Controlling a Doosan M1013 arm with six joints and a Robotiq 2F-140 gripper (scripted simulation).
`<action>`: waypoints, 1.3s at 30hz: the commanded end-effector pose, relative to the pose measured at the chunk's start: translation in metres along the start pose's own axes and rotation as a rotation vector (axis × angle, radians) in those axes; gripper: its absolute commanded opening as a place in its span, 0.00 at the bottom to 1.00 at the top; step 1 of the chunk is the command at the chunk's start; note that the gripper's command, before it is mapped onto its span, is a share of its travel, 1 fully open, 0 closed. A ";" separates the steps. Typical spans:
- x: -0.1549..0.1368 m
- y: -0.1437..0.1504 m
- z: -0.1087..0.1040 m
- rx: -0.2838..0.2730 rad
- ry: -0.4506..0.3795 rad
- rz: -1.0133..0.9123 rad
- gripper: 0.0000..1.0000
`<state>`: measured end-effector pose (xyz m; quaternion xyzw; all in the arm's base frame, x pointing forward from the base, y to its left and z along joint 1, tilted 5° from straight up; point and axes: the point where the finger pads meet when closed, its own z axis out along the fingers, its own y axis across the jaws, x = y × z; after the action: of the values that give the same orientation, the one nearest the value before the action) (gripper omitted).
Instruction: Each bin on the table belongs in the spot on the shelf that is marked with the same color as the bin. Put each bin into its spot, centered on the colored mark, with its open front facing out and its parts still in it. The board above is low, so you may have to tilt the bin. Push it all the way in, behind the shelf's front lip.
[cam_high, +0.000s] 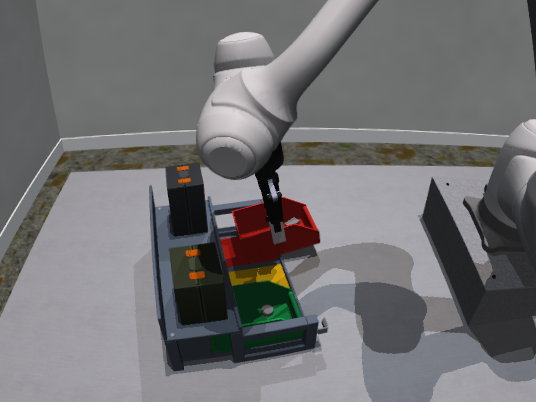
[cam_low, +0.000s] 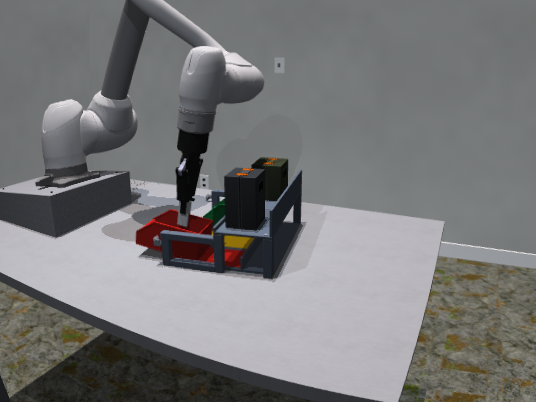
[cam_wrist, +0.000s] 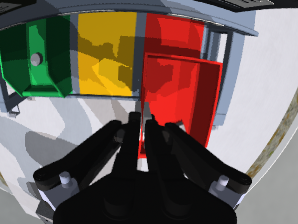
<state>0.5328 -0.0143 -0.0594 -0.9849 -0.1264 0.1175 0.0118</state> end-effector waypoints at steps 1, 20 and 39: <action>0.000 0.000 0.000 0.000 0.000 0.000 0.10; 0.003 0.000 0.000 0.000 0.006 0.000 0.10; 0.012 0.000 0.000 0.000 0.025 0.000 0.10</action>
<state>0.5437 -0.0114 -0.0617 -0.9862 -0.1262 0.1062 0.0132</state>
